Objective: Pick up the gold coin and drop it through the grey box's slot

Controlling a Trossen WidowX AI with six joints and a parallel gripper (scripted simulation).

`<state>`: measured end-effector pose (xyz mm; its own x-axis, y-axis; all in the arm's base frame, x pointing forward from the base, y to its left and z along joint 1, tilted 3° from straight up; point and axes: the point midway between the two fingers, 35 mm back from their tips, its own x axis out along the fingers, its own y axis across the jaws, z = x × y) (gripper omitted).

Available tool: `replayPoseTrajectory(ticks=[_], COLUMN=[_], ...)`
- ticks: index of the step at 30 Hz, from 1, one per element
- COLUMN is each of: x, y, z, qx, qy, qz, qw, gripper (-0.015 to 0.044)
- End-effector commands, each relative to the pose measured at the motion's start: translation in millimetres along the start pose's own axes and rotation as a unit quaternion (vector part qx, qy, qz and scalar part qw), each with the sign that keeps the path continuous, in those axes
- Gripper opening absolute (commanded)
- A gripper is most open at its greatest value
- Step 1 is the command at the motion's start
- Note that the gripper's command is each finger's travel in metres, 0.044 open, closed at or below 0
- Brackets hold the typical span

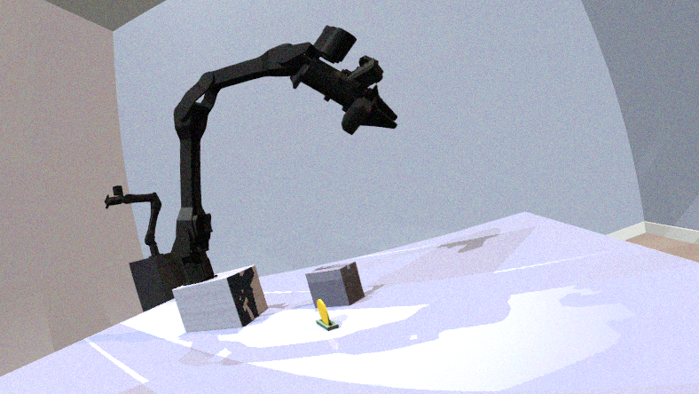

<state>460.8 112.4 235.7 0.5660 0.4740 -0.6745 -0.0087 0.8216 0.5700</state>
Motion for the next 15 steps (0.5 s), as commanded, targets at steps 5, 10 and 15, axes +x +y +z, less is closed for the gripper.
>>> replayPoseTrajectory(ticks=[5, 10, 15], x=[3.2, -11.4, -36.0], y=[-135.3, -205.0, -261.2], z=[-44.6, -86.9, -138.2], qx=[0.148, 0.227, 0.297], qy=[0.053, 0.091, 0.134], qz=[-0.179, -0.28, -0.372], qw=[0.971, 0.928, 0.869], gripper=[0.0161, 0.0161, 0.0161])
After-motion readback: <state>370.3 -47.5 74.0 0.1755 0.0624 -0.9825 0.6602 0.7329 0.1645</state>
